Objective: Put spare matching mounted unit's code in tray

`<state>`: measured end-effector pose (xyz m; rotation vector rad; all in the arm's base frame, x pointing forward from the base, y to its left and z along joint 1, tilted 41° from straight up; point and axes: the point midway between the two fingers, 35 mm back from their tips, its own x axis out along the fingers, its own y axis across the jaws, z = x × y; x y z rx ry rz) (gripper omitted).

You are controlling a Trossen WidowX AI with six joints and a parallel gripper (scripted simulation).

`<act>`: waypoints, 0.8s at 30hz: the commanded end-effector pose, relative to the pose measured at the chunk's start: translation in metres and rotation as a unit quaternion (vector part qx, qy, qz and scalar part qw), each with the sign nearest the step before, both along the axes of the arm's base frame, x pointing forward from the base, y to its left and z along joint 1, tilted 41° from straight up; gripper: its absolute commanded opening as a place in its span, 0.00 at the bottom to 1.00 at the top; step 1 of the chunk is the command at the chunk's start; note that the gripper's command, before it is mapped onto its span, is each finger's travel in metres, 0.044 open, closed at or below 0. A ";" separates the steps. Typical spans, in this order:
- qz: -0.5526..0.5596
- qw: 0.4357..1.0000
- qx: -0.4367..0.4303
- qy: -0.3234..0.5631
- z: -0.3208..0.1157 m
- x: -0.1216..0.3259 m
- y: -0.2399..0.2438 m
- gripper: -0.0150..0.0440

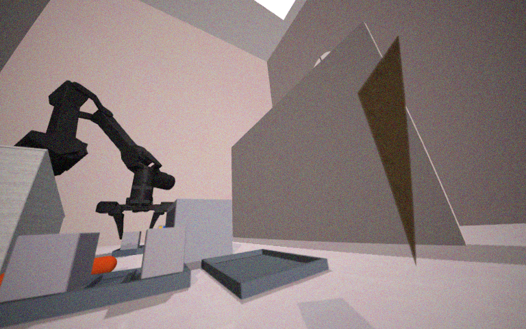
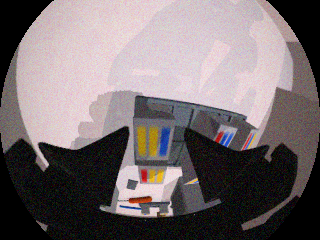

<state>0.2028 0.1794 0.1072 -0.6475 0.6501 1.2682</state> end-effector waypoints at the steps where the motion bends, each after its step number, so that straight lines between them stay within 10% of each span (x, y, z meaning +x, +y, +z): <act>1: -0.002 1.000 -0.002 0.005 -0.008 -0.001 0.005 0.76; 17: -0.002 1.000 -0.001 0.005 -0.014 -0.001 0.011 0.76; 24: 0.001 1.000 0.000 0.003 -0.013 -0.002 0.011 0.48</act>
